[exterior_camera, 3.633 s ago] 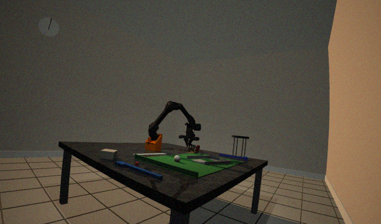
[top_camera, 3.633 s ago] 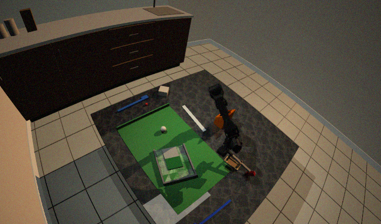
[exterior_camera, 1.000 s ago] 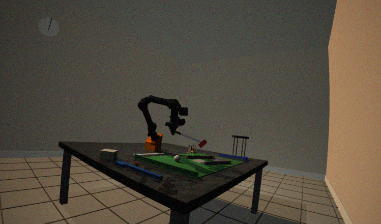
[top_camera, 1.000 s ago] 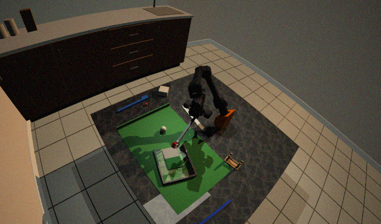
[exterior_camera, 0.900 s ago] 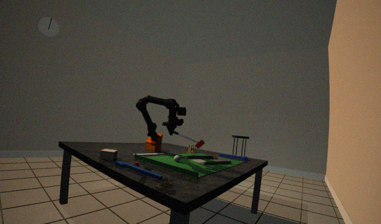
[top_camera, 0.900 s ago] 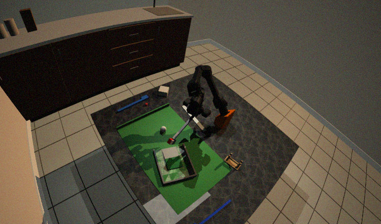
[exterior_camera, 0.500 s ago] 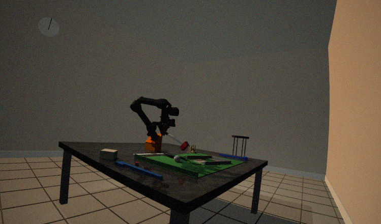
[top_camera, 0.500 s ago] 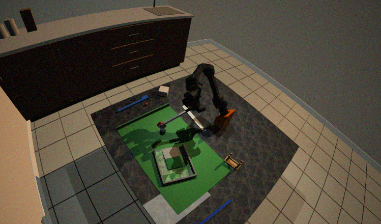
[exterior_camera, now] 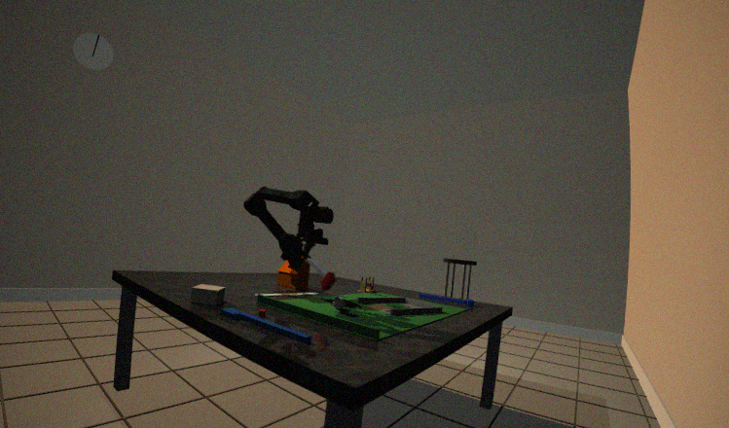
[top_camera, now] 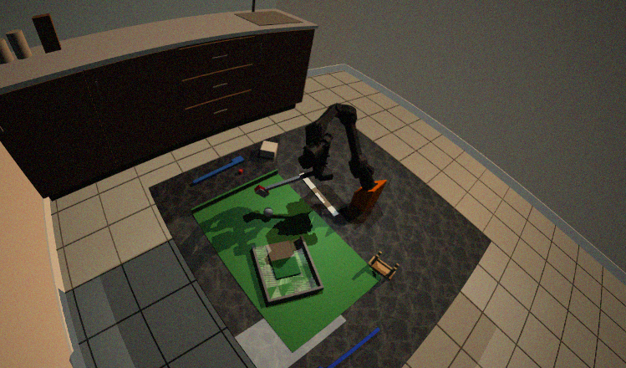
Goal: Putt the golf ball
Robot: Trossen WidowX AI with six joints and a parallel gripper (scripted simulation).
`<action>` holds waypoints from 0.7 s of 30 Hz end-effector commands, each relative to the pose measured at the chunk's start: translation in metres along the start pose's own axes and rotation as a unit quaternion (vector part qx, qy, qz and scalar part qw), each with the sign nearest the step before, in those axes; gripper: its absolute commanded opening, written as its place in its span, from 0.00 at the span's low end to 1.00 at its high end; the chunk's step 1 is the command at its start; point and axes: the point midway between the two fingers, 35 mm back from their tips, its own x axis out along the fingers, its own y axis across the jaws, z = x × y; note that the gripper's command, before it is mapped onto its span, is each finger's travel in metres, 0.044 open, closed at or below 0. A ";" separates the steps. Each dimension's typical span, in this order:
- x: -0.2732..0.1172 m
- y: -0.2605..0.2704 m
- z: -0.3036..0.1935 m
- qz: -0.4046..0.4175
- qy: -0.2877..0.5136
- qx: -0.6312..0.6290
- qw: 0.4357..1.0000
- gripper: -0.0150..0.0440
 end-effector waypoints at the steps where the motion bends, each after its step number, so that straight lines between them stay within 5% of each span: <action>1: 0.010 -0.002 0.000 -0.002 -0.004 0.002 1.000 0.25; 21: 0.049 -0.002 0.000 -0.003 -0.005 0.002 1.000 0.25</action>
